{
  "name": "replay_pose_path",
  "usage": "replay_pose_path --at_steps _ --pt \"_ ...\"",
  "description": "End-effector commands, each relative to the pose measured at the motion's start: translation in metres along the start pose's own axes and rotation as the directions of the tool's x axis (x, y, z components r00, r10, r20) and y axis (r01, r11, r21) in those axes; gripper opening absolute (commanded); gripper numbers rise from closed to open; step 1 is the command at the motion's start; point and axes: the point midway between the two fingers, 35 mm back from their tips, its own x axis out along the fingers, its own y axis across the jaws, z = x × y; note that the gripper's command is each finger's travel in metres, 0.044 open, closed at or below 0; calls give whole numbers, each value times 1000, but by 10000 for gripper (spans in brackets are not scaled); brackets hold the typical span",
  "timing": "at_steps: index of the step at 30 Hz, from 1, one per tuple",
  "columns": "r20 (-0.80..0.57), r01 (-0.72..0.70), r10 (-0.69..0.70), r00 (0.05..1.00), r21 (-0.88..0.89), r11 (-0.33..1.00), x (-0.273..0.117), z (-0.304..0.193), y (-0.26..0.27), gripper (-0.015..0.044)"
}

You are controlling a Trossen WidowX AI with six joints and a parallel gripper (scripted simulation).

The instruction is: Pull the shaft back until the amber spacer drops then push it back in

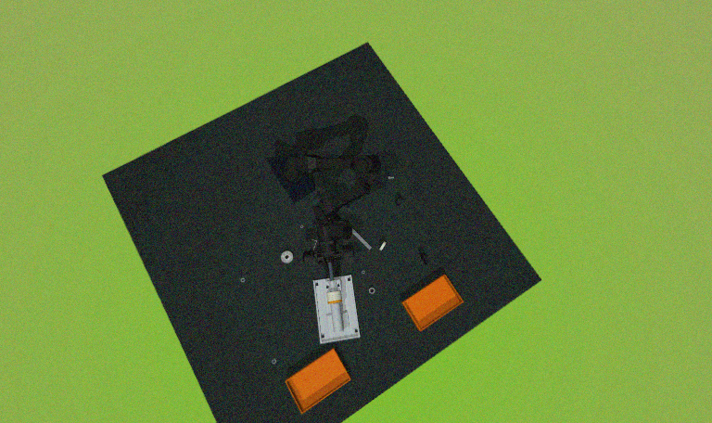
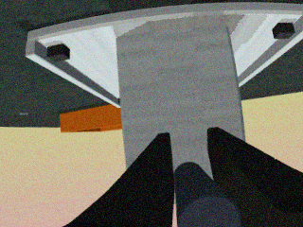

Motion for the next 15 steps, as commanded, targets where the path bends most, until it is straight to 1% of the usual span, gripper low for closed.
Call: replay_pose_path --at_steps 1,15 --pt "0 -1 1 1000 4 1000 -1 1 0 0" --pt "0 -1 1 1000 4 1000 -2 1 0 0"
